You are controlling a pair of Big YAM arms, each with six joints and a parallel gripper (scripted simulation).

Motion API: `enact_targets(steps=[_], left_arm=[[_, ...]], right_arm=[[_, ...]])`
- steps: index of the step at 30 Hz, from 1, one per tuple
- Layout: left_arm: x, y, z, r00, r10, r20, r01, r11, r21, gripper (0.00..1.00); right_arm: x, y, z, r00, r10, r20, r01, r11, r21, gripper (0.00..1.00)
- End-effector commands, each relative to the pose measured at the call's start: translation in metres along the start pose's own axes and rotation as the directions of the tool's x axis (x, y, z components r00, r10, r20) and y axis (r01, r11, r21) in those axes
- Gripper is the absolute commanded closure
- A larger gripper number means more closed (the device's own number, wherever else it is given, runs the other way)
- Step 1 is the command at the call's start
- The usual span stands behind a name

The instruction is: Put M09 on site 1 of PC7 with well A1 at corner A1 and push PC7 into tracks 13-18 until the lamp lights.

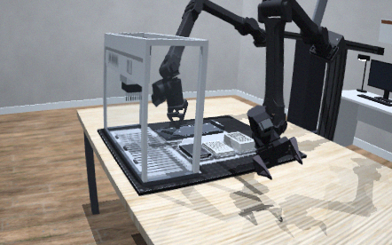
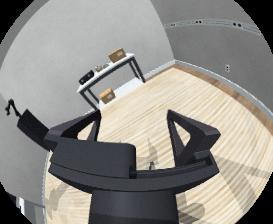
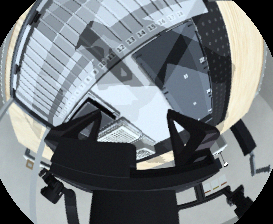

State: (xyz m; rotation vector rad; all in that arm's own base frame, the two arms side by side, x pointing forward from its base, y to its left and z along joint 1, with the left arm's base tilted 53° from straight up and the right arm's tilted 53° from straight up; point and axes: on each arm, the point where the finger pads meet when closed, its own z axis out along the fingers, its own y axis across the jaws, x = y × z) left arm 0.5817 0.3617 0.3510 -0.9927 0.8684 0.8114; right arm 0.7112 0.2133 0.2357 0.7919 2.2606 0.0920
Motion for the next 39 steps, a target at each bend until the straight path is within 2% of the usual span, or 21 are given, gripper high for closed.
enact_targets(steps=[1,18,21,26,32,34,39], left_arm=[[-0.018,0.001,0.006,0.999,-0.032,0.025,0.032,0.999,-0.013,0.0],[-0.018,0.001,0.006,0.999,-0.032,0.025,0.032,0.999,-0.013,0.0],[-0.029,0.001,0.004,0.999,0.035,0.017,-0.035,0.999,0.003,0.0],[-0.038,-0.008,-0.012,0.98,0.2,-0.004,-0.198,0.971,0.134,0.0],[-0.045,-0.016,-0.036,0.933,0.36,0.009,-0.346,0.888,0.304,0.0],[-0.045,-0.016,-0.036,0.933,0.36,0.009,-0.346,0.888,0.304,0.0],[-0.047,-0.016,-0.058,0.879,0.475,0.047,-0.446,0.784,0.432,0.0]], right_arm=[[-0.004,0.007,-0.012,1.0,0.006,0.011,-0.005,1.0,-0.014,0.0],[-0.004,0.007,-0.012,1.0,0.006,0.011,-0.005,1.0,-0.014,0.0],[0.002,0.012,-0.022,0.998,-0.05,0.026,0.051,0.998,-0.036,0.0],[0.026,0.015,-0.026,0.969,-0.22,0.109,0.228,0.971,-0.077,0.0],[0.06,0.011,-0.024,0.9,-0.377,0.218,0.403,0.911,-0.09,0.0],[0.06,0.011,-0.024,0.9,-0.377,0.218,0.403,0.911,-0.09,0.0],[0.092,0.007,-0.019,0.818,-0.491,0.298,0.535,0.84,-0.085,0.0]])
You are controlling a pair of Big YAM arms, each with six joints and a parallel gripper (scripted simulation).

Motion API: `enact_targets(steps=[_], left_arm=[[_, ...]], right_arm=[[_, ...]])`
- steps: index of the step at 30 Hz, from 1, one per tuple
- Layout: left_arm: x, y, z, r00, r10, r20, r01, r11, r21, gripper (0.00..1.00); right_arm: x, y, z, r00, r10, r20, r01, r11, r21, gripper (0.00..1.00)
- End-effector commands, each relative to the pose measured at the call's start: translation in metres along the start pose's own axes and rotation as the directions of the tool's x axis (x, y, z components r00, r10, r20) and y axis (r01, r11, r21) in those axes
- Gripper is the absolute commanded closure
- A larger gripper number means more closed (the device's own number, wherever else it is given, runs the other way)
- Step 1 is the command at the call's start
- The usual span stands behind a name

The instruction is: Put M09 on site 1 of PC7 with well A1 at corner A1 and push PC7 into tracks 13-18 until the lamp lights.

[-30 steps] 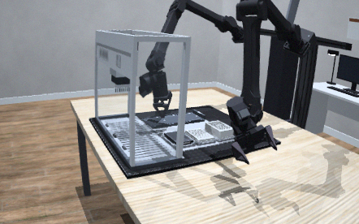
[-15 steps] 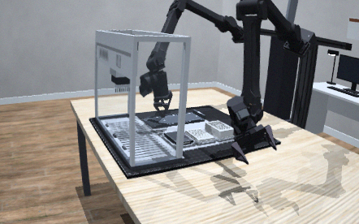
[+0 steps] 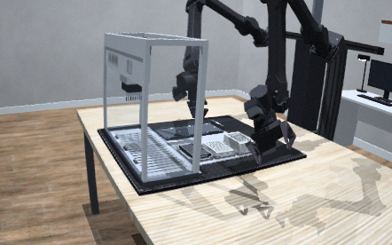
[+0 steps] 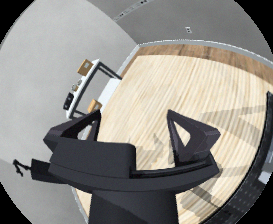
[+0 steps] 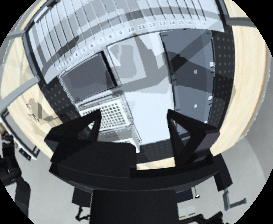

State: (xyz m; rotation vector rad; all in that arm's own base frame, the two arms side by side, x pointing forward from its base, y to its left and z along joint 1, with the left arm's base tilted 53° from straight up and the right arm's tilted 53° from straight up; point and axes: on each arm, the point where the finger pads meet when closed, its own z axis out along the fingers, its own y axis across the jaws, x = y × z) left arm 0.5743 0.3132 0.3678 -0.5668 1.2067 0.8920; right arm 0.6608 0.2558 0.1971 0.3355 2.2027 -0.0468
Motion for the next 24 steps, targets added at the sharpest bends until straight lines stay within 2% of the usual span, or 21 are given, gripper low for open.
enact_targets(steps=[1,9,12,14,19,24], left_arm=[[-0.02,-0.002,-0.023,0.985,0.172,-0.006,-0.169,0.977,0.133,0.0],[-0.018,-0.014,-0.063,0.948,0.317,0.037,-0.311,0.89,0.334,0.0],[-0.017,-0.015,-0.067,0.943,0.33,0.044,-0.324,0.878,0.353,0.0],[-0.015,-0.016,-0.079,0.928,0.368,0.063,-0.362,0.843,0.398,0.0],[-0.009,-0.023,-0.114,0.895,0.428,0.126,-0.428,0.742,0.517,0.0],[-0.003,-0.027,-0.144,0.868,0.461,0.184,-0.472,0.652,0.593,0.0]], right_arm=[[0.016,0.016,-0.008,0.967,-0.207,0.147,0.22,0.973,-0.073,0.0],[0.075,0.024,0.004,0.895,-0.385,0.226,0.411,0.908,-0.08,0.0],[0.08,0.025,0.005,0.883,-0.404,0.239,0.433,0.898,-0.081,0.0],[0.096,0.028,0.003,0.825,-0.482,0.294,0.523,0.849,-0.075,0.0],[0.122,0.032,-0.002,0.745,-0.559,0.364,0.619,0.783,-0.064,0.0],[0.149,0.038,-0.005,0.631,-0.639,0.44,0.725,0.687,-0.042,0.0]])
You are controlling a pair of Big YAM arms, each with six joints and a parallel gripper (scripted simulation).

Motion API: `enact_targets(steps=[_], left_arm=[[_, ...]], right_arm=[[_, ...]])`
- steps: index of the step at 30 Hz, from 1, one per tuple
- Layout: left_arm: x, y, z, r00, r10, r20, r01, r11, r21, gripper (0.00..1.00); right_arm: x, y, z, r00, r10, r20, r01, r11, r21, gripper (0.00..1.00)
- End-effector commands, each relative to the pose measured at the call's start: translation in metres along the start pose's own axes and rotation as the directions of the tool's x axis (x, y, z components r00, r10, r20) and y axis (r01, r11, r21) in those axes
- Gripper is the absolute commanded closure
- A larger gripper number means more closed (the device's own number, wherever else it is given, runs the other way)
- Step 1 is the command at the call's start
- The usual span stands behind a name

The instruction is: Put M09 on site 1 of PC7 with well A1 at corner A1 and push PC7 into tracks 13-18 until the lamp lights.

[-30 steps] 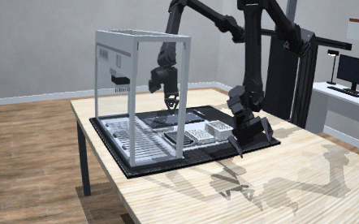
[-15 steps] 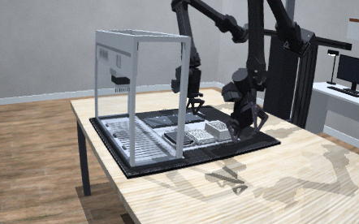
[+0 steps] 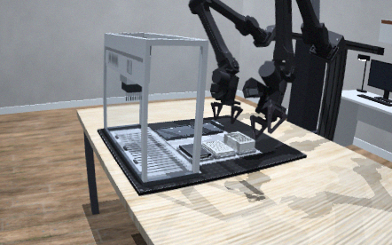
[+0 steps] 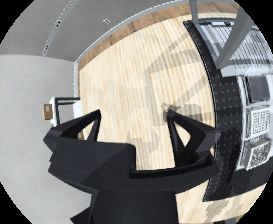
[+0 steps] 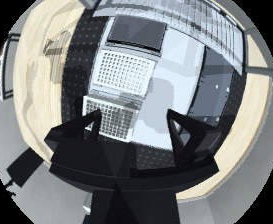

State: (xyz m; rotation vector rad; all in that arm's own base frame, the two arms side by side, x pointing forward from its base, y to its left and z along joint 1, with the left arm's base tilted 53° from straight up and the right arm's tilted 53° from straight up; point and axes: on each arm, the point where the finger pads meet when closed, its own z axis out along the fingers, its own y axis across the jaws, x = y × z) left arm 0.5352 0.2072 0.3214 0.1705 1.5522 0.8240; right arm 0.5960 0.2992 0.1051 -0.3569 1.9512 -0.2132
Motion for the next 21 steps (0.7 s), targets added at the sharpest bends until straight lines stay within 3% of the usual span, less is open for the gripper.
enact_targets(steps=[1,5,12,21], left_arm=[[-0.014,-0.011,-0.029,0.992,0.12,0.029,-0.123,0.987,0.1,0.0],[-0.013,-0.02,-0.039,0.988,0.151,0.045,-0.156,0.977,0.144,0.0],[-0.005,-0.063,-0.094,0.954,0.256,0.152,-0.294,0.896,0.332,0.0],[0.005,-0.106,-0.156,0.91,0.29,0.297,-0.404,0.78,0.477,0.0]], right_arm=[[0.017,0.038,-0.007,0.954,-0.253,0.163,0.264,0.963,-0.049,0.0],[0.025,0.046,-0.011,0.93,-0.311,0.198,0.326,0.944,-0.052,0.0],[0.047,0.08,-0.013,0.81,-0.514,0.284,0.549,0.834,-0.055,0.0],[0.049,0.104,0.01,0.678,-0.712,0.183,0.732,0.678,-0.073,0.0]])
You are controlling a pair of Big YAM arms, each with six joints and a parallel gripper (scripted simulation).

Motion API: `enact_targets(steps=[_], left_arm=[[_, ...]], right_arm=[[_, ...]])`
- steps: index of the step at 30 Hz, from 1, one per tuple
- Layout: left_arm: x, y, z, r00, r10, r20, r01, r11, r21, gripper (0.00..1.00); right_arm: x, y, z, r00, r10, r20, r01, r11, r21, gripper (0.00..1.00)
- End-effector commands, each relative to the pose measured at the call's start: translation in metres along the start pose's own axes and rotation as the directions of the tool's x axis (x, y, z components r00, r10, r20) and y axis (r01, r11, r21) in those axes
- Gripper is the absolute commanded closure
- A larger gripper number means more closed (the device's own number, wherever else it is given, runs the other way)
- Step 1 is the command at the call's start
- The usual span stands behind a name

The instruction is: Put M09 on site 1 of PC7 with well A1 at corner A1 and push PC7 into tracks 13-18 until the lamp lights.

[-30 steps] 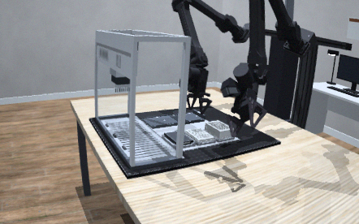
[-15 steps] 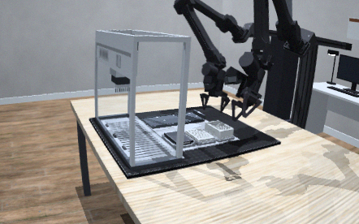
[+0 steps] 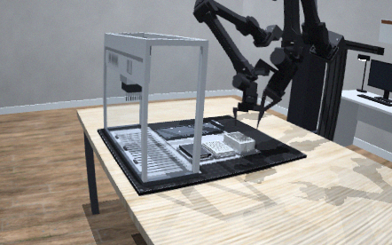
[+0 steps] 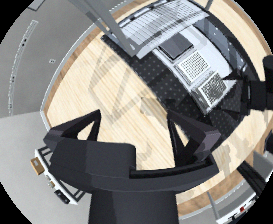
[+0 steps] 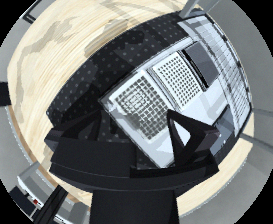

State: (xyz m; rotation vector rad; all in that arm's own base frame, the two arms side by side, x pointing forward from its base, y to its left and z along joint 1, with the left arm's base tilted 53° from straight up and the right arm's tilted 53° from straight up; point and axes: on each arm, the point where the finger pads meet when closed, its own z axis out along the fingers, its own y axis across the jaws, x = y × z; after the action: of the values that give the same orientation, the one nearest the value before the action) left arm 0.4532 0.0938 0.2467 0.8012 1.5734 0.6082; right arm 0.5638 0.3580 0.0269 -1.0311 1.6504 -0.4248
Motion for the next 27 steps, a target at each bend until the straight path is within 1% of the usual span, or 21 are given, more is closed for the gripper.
enact_targets(steps=[1,2,7,14,16,18,20,22,25,27], left_arm=[[-0.016,-0.019,-0.022,0.994,0.105,0.041,-0.108,0.991,0.074,0.0],[-0.015,-0.025,-0.027,0.992,0.114,0.052,-0.118,0.989,0.091,0.0],[-0.024,-0.07,-0.054,0.975,0.155,0.157,-0.185,0.963,0.195,0.0],[-0.037,-0.132,-0.096,0.931,0.173,0.321,-0.274,0.913,0.303,0.0],[-0.039,-0.147,-0.108,0.915,0.169,0.365,-0.295,0.899,0.323,0.0],[-0.039,-0.147,-0.108,0.915,0.169,0.365,-0.295,0.899,0.323,0.0],[-0.04,-0.163,-0.122,0.899,0.156,0.409,-0.31,0.887,0.342,0.0],[-0.043,-0.173,-0.131,0.887,0.137,0.44,-0.313,0.88,0.357,0.0],[-0.046,-0.179,-0.137,0.886,0.101,0.453,-0.293,0.879,0.377,0.0],[-0.046,-0.177,-0.133,0.887,0.096,0.451,-0.287,0.88,0.379,0.0]], right_arm=[[-0.018,0.009,0.012,0.98,-0.198,-0.026,0.197,0.98,-0.032,0.0],[-0.021,0.0,0.014,0.975,-0.217,-0.042,0.216,0.976,-0.028,0.0],[-0.023,0.013,0.024,0.915,-0.383,-0.126,0.371,0.922,-0.108,0.0],[-0.023,0.016,0.032,0.781,-0.588,-0.21,0.544,0.806,-0.233,0.0],[-0.011,0.003,0.037,0.75,-0.611,-0.253,0.555,0.789,-0.261,0.0],[-0.011,0.003,0.037,0.75,-0.611,-0.253,0.555,0.789,-0.261,0.0],[0.008,-0.014,0.04,0.714,-0.63,-0.306,0.56,0.776,-0.29,0.0],[0.015,-0.021,0.04,0.689,-0.644,-0.331,0.566,0.764,-0.309,0.0],[0.022,-0.027,0.042,0.673,-0.651,-0.352,0.567,0.759,-0.319,0.0],[0.026,-0.027,0.042,0.676,-0.646,-0.355,0.563,0.763,-0.318,0.0]])
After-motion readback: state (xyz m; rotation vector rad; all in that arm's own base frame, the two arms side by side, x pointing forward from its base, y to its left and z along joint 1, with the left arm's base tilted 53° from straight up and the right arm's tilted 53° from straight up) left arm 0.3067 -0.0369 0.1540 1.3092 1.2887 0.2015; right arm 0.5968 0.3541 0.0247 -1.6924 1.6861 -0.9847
